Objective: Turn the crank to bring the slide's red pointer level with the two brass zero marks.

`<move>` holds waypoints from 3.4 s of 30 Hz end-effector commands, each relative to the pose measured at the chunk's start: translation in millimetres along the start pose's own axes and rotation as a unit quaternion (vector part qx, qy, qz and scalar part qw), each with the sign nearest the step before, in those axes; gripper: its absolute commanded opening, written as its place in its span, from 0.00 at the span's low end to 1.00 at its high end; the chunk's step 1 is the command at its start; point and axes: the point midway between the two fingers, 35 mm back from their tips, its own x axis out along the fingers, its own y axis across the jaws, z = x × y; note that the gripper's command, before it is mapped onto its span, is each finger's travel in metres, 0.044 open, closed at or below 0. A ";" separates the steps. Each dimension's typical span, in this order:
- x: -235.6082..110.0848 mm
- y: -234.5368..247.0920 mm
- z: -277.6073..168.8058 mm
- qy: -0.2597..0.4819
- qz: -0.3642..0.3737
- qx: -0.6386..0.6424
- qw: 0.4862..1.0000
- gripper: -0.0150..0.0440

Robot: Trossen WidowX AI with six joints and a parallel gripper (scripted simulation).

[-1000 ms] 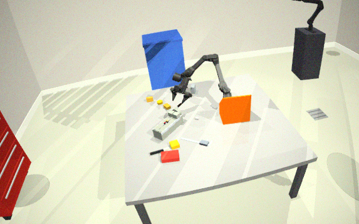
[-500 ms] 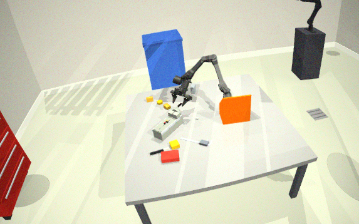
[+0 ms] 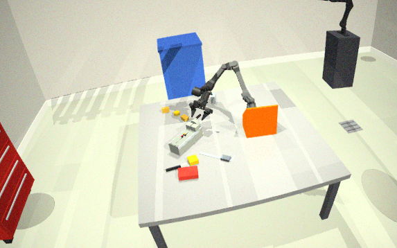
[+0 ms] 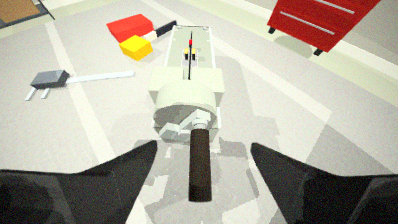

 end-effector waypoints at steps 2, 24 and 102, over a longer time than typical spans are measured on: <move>8.8 5.1 -6.6 0.000 0.007 -0.004 1.000 1.00; 9.0 5.1 -6.8 0.000 0.007 -0.004 1.000 0.25; 41.8 -4.7 -40.1 0.001 0.006 -0.004 1.000 0.25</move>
